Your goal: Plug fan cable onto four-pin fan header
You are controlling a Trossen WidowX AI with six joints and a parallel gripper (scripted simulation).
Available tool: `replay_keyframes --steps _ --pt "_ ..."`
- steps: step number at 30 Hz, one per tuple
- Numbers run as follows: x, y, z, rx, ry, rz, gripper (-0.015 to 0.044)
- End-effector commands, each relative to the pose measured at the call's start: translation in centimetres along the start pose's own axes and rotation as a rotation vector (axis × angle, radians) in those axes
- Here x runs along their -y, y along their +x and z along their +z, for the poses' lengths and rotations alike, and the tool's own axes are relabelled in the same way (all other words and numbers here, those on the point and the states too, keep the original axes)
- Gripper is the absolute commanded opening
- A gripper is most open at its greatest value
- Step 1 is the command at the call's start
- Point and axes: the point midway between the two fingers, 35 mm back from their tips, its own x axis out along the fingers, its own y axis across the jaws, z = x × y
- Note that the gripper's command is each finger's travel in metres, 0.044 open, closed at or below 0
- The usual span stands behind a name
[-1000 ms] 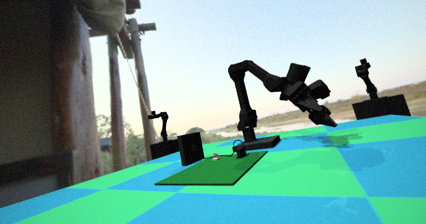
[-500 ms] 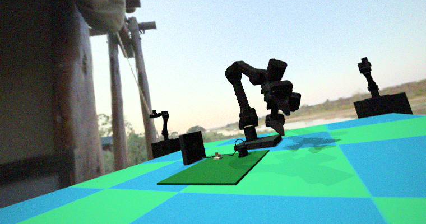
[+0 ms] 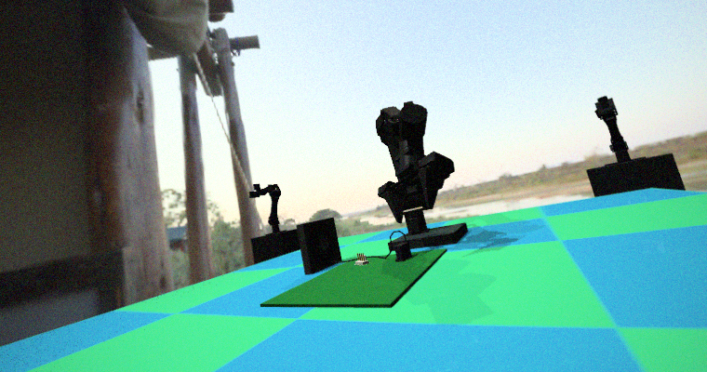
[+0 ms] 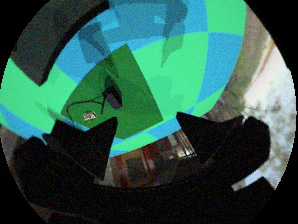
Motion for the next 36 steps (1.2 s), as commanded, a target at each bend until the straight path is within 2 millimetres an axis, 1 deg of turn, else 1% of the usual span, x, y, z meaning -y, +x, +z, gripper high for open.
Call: replay_keyframes --steps 1,11,13,18,24,36 --pt "-4.7 -2.4 -1.0 0.07 -0.333 0.077 0.044" --pt "-4.7 -2.4 -1.0 0.07 -0.333 0.077 0.044" --pt "-4.8 -1.9 -0.8 0.07 -0.333 0.077 0.044" --pt "-5.5 1.0 0.7 0.07 -0.333 0.077 0.044" --pt "-5.6 1.4 0.9 0.07 -0.333 0.077 0.044" --pt "-5.9 3.1 1.7 0.07 -0.333 0.077 0.044"
